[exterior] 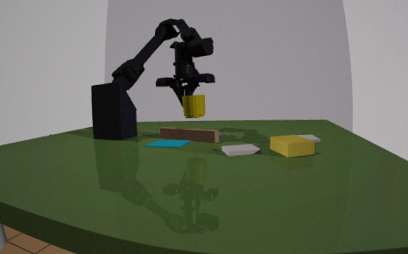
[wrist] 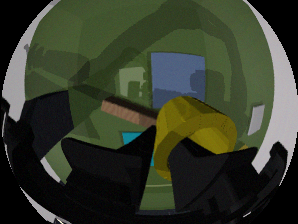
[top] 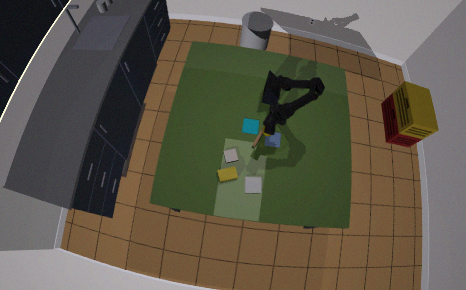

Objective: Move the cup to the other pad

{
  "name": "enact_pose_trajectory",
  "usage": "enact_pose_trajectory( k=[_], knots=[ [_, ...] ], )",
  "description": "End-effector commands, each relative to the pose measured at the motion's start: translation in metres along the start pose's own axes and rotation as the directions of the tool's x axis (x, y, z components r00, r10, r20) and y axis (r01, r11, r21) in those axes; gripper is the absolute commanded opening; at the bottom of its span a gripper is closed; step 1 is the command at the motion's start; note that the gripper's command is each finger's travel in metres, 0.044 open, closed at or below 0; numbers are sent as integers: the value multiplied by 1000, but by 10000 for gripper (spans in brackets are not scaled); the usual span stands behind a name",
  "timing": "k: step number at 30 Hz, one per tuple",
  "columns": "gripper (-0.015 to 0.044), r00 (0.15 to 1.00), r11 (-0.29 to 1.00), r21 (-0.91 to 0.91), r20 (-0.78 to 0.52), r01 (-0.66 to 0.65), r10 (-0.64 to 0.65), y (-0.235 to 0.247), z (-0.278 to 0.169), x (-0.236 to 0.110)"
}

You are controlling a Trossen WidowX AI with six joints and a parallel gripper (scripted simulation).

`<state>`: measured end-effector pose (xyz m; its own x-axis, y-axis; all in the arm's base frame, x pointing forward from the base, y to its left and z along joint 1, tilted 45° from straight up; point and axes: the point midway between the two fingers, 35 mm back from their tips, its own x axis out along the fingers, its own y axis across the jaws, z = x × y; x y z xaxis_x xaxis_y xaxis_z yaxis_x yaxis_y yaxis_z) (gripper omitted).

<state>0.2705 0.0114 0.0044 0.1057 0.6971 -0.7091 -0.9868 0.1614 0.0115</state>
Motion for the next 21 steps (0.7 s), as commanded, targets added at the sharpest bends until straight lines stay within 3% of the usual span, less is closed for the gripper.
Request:
enact_pose_trajectory(
  k=[1,21],
  knots=[
    [0,1000,1000,3,-3,-14,14,5,-12,2],
    [0,1000,1000,2,-6,-14,14,16,-59,-1]
  ],
)
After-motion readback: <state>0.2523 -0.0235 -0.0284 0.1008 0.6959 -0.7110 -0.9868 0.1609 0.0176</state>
